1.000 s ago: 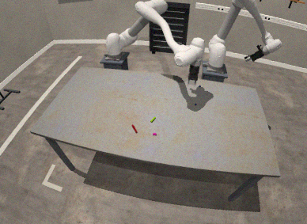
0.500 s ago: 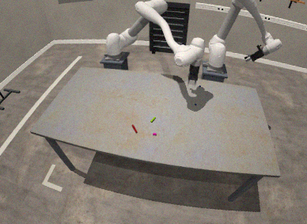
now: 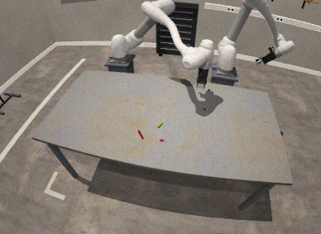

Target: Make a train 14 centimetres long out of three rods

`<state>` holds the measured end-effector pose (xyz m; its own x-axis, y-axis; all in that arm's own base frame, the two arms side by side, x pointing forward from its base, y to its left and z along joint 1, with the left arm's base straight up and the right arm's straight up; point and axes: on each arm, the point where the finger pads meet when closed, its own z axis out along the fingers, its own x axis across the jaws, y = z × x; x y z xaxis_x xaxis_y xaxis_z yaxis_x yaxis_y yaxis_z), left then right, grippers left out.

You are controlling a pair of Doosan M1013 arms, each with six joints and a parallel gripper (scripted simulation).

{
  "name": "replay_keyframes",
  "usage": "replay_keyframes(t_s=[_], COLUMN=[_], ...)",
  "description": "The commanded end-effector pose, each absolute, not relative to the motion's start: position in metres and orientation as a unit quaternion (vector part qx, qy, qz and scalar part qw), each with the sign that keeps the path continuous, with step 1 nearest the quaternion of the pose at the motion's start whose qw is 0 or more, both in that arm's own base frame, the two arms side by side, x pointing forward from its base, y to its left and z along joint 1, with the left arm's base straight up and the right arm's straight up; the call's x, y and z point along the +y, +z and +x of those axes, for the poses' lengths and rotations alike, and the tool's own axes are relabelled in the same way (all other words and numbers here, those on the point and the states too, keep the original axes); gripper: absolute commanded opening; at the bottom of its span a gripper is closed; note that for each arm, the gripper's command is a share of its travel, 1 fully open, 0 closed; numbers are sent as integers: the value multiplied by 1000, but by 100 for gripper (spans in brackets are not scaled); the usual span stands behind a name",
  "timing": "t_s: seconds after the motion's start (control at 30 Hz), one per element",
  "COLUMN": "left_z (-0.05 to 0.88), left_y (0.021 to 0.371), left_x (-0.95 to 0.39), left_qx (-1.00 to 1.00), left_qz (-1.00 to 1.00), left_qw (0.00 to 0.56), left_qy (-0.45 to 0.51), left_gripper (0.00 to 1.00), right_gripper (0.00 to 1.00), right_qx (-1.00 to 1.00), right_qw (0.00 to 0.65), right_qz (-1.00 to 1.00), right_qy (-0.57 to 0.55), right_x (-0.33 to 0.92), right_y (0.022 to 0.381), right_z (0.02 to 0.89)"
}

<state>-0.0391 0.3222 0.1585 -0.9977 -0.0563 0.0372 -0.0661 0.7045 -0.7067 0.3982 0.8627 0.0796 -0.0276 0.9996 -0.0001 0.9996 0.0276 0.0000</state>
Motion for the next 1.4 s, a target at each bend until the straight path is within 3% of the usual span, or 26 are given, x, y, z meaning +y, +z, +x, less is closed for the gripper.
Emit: replay_keyframes(t_s=[0.0, 0.5, 1.37], left_z=[-39, -39, -39], left_y=[159, 159, 159], left_x=[322, 322, 322], left_qx=[-923, -923, -923], left_qz=[33, 33, 33], left_qw=[7, 7, 7], left_qy=[383, 383, 383], left_gripper=[100, 100, 100], right_gripper=[100, 100, 100], right_qx=[717, 729, 966], right_qw=[0, 0, 0], right_qz=[697, 684, 259], right_qy=[1, 1, 1], right_x=[863, 861, 807], right_y=[81, 81, 82], right_z=[399, 397, 370])
